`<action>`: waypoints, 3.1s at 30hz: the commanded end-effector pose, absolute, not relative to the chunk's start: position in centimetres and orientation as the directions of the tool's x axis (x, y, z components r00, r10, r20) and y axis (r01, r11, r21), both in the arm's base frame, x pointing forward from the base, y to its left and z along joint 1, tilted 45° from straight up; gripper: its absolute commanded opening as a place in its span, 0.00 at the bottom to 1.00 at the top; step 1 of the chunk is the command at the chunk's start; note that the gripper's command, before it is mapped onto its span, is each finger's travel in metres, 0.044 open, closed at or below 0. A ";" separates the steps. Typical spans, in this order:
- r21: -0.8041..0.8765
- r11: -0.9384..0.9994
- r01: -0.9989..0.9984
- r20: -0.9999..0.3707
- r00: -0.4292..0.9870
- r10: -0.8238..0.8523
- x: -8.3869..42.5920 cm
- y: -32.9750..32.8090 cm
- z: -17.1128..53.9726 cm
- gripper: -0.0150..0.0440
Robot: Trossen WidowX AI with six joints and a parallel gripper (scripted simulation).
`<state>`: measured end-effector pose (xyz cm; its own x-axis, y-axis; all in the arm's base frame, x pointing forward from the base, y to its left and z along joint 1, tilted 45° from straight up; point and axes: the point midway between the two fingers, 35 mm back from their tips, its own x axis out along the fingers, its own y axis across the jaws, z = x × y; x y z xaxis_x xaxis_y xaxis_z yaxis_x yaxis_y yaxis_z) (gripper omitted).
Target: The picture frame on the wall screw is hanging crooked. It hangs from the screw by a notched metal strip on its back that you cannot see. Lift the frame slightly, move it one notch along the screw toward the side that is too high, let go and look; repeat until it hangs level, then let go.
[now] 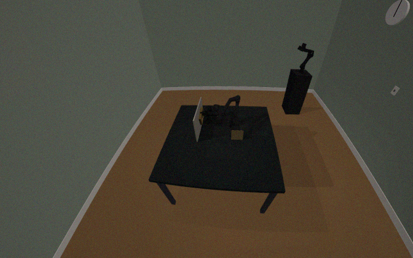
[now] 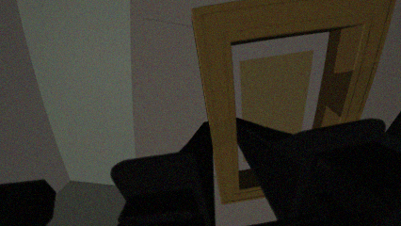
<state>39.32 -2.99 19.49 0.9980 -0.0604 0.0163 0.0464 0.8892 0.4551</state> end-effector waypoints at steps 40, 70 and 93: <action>0.459 0.888 0.035 0.024 0.998 -0.051 39.4 -3.4 19.5 0.25; 0.518 0.854 0.036 0.022 0.998 -0.055 39.4 -3.6 19.4 0.25; 0.613 0.789 0.030 0.021 0.998 -0.055 39.4 -3.8 19.3 0.25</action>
